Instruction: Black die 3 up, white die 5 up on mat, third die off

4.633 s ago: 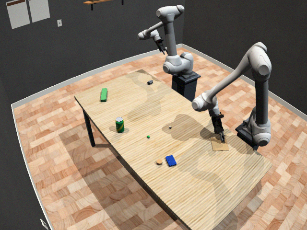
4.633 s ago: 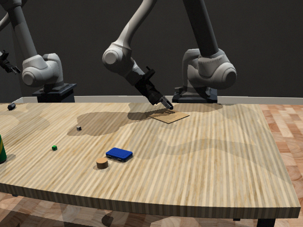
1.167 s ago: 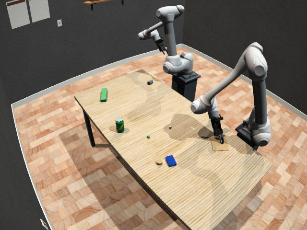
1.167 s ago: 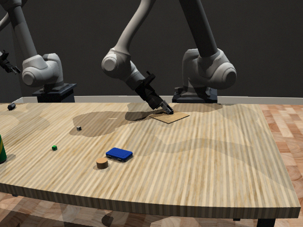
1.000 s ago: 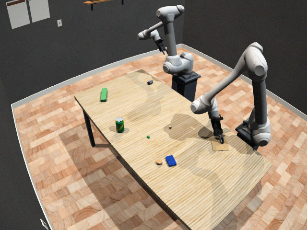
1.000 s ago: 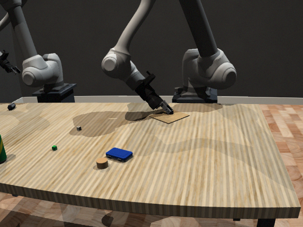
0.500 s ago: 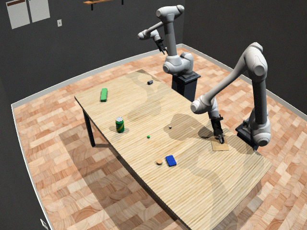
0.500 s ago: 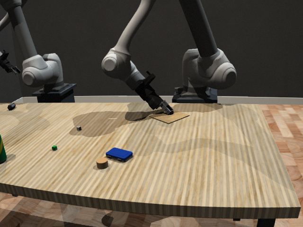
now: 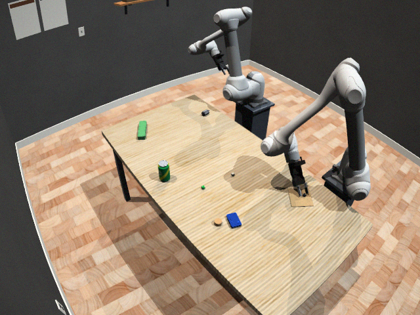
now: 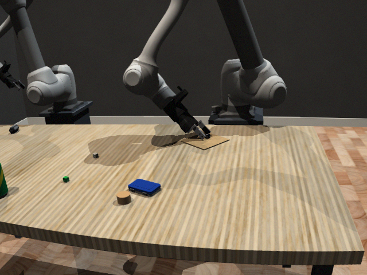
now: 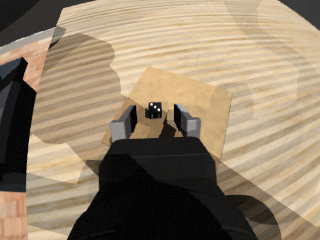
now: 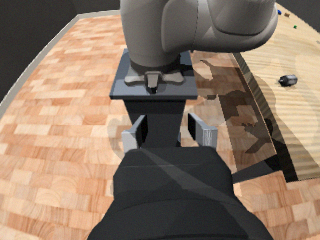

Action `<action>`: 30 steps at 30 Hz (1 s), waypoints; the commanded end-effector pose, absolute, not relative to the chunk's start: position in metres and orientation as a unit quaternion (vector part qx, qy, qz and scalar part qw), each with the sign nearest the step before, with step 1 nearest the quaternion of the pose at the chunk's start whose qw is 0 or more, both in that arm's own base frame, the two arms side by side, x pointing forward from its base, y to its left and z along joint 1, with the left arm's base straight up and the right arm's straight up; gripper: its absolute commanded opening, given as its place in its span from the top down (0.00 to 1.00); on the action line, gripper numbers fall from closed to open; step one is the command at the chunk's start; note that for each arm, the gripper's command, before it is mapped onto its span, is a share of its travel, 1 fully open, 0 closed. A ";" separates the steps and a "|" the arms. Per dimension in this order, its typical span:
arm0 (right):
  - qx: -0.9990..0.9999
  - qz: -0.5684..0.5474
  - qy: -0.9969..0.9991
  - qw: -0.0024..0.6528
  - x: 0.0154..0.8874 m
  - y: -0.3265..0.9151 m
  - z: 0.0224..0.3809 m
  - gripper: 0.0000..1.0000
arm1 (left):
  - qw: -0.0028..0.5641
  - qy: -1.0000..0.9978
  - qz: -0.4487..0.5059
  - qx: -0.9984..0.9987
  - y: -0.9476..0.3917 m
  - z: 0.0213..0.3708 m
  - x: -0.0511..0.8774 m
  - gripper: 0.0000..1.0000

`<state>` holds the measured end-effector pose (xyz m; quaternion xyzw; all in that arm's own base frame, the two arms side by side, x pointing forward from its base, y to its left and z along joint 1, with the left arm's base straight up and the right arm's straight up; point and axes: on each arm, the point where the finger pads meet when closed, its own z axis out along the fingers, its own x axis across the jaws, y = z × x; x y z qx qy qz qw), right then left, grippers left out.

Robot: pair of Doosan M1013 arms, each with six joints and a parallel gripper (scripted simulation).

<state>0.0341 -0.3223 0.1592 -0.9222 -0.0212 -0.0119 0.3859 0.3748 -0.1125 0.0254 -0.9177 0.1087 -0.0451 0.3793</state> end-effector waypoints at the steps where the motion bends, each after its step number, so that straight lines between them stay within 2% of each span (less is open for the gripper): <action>1: -0.924 -0.011 -0.022 0.383 0.032 -0.323 0.159 0.00 | 0.380 0.111 -0.046 -0.917 -0.113 0.023 0.374 0.07; 18: -0.924 -0.011 -0.022 0.383 0.032 -0.323 0.159 0.00 | 0.380 0.111 -0.046 -0.917 -0.113 0.028 0.374 0.07; 30: -0.924 -0.011 -0.022 0.383 0.032 -0.323 0.159 0.00 | 0.380 0.111 -0.046 -0.917 -0.113 0.066 0.374 0.07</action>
